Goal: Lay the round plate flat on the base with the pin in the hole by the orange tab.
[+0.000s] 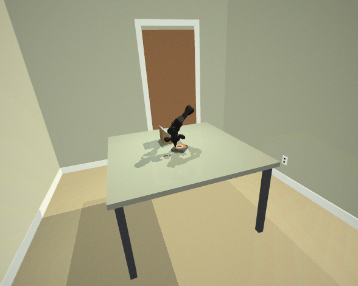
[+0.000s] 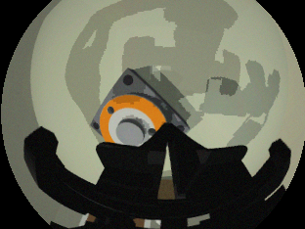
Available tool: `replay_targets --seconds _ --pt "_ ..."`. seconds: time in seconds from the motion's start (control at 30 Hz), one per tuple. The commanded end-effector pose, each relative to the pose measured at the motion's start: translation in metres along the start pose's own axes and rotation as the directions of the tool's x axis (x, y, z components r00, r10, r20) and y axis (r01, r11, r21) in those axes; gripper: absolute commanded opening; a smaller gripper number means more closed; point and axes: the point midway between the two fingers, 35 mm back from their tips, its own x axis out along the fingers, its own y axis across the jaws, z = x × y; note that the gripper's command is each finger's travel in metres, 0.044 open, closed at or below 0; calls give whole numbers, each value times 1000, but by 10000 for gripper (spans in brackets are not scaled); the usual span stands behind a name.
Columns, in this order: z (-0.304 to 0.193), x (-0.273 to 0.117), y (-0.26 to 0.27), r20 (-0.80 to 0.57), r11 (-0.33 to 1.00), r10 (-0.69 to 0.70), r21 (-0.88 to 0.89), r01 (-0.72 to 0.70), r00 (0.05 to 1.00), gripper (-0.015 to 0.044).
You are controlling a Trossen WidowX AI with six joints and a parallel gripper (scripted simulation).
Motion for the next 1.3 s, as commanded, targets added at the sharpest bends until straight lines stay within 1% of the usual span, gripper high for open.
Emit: replay_targets --seconds 0.0,1.27 --pt "-8 2 -1 -14 1000 1 6 -1 1000 0" --pt "-37 -3 -1 -16 1000 0 7 0 1000 0"
